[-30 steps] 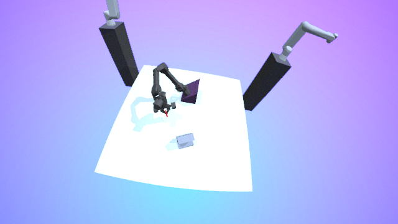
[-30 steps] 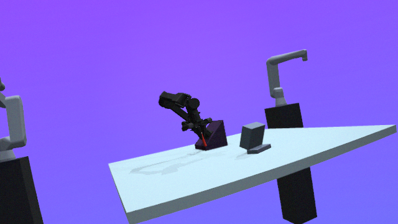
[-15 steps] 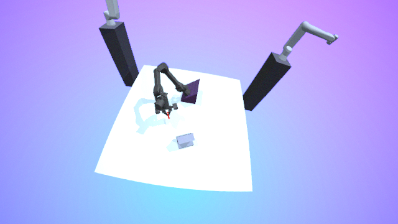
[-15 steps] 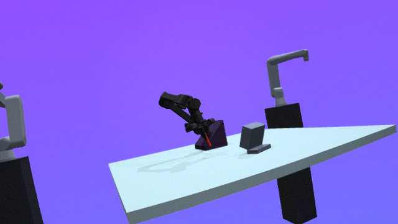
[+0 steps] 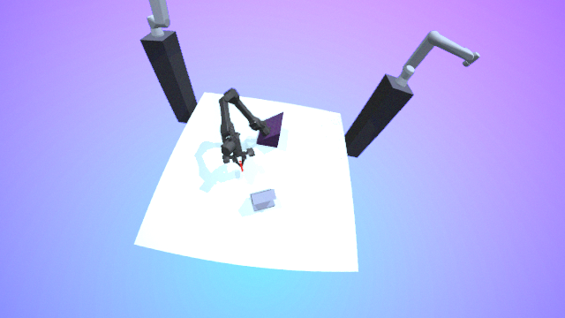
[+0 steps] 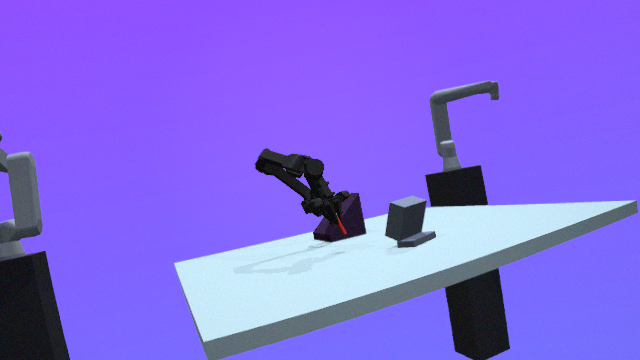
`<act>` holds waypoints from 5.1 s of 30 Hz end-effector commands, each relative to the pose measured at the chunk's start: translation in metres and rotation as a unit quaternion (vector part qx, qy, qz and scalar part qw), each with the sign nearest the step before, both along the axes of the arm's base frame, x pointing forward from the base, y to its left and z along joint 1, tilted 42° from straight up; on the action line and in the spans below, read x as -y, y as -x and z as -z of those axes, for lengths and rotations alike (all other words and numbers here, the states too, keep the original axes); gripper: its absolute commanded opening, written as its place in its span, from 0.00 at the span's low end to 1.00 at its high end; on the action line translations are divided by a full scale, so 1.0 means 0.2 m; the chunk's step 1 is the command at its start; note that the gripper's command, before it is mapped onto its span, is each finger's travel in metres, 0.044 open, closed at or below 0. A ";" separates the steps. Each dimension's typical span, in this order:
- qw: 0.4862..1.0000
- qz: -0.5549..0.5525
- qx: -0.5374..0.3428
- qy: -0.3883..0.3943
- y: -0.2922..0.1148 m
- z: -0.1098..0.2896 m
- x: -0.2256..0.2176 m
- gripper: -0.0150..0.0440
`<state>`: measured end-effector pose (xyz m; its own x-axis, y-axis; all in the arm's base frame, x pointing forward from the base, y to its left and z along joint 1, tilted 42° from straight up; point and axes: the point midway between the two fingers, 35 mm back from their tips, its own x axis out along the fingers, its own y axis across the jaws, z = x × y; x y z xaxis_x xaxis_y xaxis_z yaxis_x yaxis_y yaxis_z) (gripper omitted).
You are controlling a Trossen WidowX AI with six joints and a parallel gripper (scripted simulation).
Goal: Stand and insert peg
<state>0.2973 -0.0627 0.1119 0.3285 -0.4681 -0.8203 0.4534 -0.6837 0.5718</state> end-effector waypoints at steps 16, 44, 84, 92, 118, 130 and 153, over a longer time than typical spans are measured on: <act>0.998 -0.059 0.027 -0.015 -0.04 0.07 -0.06 0.25; 0.986 -0.149 0.071 -0.026 -0.09 0.15 -0.16 0.25; 0.949 -0.280 0.143 -0.019 -0.12 0.21 -0.31 0.25; 0.939 -0.306 0.158 -0.015 -0.12 0.22 -0.33 0.25; 0.920 -0.347 0.183 -0.004 -0.17 0.24 -0.39 0.25; 0.914 -0.359 0.191 -0.001 -0.21 0.26 -0.40 0.25; 0.901 -0.381 0.205 0.007 -0.27 0.31 -0.44 0.25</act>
